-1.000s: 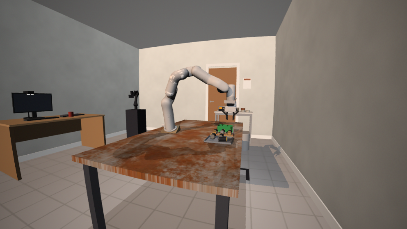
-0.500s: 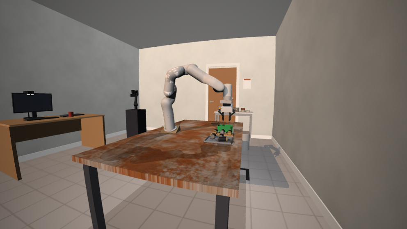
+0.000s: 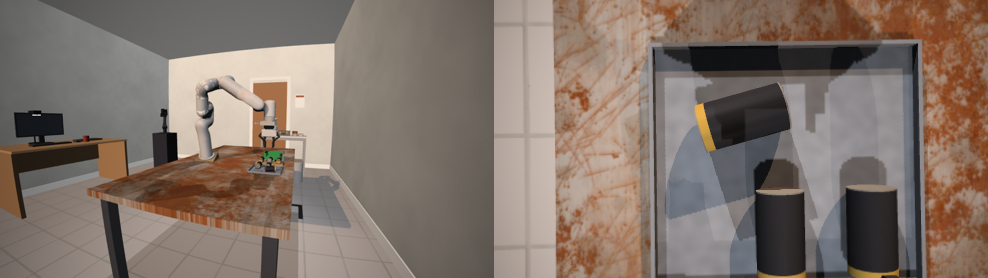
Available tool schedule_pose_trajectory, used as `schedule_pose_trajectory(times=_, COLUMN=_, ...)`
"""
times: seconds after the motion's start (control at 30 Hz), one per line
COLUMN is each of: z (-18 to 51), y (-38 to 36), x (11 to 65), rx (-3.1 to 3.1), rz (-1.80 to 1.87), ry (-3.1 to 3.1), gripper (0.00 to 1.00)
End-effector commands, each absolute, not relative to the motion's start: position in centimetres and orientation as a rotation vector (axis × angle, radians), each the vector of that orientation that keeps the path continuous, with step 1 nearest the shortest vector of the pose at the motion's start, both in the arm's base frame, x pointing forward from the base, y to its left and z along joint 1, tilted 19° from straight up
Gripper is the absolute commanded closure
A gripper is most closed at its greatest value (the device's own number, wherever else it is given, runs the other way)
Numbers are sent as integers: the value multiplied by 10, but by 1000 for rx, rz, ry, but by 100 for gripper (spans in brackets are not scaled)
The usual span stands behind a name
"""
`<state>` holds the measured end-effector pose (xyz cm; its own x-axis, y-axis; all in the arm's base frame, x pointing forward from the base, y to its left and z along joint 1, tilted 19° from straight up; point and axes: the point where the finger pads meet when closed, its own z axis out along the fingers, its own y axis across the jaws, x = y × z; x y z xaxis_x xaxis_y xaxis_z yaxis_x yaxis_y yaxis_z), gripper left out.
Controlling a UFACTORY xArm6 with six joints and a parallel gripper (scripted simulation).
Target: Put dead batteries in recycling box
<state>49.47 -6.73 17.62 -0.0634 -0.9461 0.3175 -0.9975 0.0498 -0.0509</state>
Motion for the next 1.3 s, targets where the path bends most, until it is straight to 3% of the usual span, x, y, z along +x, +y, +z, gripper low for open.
schedule_pose_trajectory(times=0.0, z=179, y=-68, x=495, rx=2012, rz=387, ry=-2118, gripper=49)
schedule_pose_trajectory(times=0.43, z=178, y=-68, x=495, rx=2016, rz=386, ry=-2113, gripper=49)
schedule_pose_trajectory(times=0.7, z=105, y=-93, x=498, rx=2016, rz=386, ry=-2113, gripper=49)
schedule_pose_trajectory(times=1.27, z=105, y=-93, x=499, rx=2016, rz=386, ry=-2113, gripper=49)
